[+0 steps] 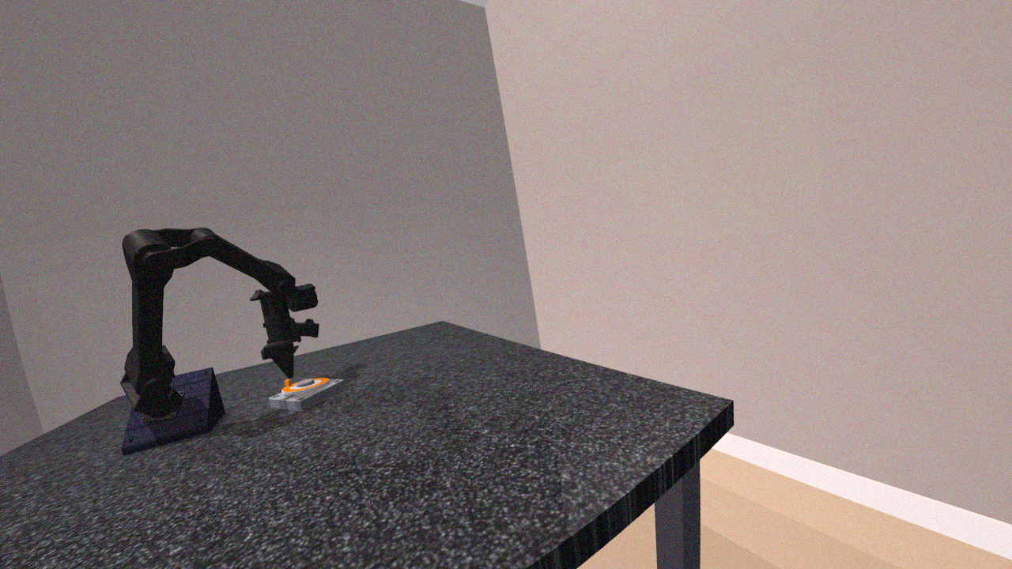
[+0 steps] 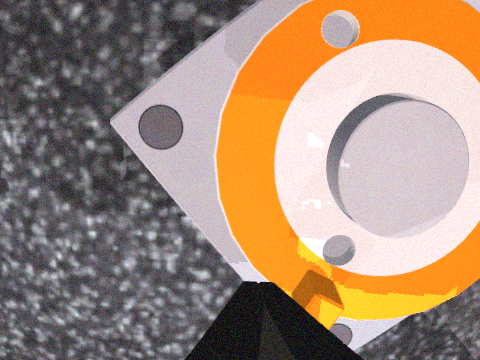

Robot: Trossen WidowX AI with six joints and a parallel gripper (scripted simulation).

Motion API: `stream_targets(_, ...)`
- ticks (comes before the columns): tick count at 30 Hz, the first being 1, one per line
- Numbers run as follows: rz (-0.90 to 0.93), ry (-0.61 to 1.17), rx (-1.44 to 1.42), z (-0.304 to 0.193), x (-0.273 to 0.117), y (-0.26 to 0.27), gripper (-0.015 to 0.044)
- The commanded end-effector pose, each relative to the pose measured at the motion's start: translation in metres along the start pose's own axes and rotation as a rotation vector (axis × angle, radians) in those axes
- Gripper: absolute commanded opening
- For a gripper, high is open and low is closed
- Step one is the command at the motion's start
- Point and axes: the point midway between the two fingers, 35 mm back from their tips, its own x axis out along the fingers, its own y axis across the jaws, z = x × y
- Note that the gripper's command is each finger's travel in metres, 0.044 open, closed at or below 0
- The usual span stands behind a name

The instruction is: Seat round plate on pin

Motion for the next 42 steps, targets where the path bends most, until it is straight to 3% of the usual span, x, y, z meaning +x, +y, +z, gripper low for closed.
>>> stream_targets(1,-0.005,-0.003,-0.006,-0.001,0.008,-0.001,0.0)
stream_targets(42,-0.007,-0.002,-0.007,-0.019,0.009,-0.032,0.0)
